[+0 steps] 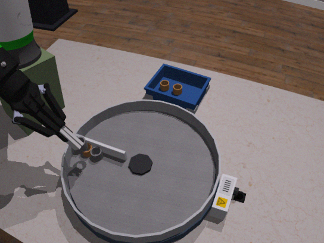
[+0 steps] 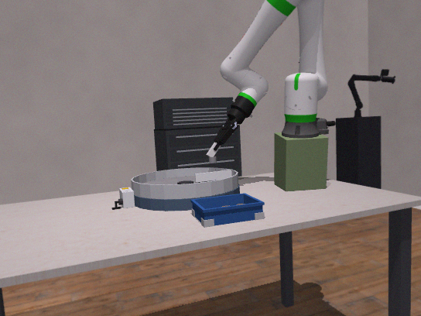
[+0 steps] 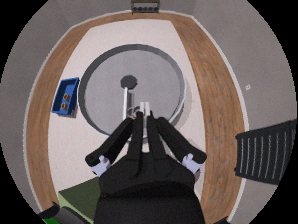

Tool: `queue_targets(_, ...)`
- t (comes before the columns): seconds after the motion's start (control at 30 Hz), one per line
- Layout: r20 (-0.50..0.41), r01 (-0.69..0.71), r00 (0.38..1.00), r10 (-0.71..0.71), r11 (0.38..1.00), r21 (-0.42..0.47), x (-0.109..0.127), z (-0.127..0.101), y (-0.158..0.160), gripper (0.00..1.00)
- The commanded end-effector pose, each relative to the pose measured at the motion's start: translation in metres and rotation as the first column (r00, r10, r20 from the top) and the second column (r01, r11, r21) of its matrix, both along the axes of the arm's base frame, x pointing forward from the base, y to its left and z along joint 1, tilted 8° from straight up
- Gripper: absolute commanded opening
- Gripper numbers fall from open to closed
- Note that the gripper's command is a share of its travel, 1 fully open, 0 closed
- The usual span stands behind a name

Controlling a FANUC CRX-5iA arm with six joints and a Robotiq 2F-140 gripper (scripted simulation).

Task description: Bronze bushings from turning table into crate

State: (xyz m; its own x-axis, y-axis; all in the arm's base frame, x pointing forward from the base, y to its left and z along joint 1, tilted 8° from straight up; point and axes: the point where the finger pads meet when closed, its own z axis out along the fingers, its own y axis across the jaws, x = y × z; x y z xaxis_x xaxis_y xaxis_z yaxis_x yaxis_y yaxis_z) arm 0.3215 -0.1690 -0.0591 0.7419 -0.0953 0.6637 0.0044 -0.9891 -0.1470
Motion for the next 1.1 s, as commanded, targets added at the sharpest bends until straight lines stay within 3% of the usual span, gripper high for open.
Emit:
queue_targets(0.0, 0.000, 0.000, 1.000, 0.000, 1.000, 0.000, 0.000, 0.000, 0.000, 0.00)
queue_targets(0.17, 0.000, 0.000, 1.000, 0.000, 1.000, 0.000, 0.007, 0.001, 0.002, 0.00)
queue_targets(0.33, 0.000, 0.000, 1.000, 0.000, 1.000, 0.000, 0.037, 0.003, 0.012, 0.00)
queue_targets(0.4, 0.000, 0.000, 1.000, 0.000, 1.000, 0.000, 0.037, 0.003, 0.012, 0.00)
queue_targets(0.77, 0.000, 0.000, 1.000, 0.000, 1.000, 0.000, 0.132, 0.011, 0.043, 0.00)
queue_targets(1.07, 0.000, 0.000, 1.000, 0.000, 1.000, 0.000, 0.140, 0.012, 0.045, 0.00)
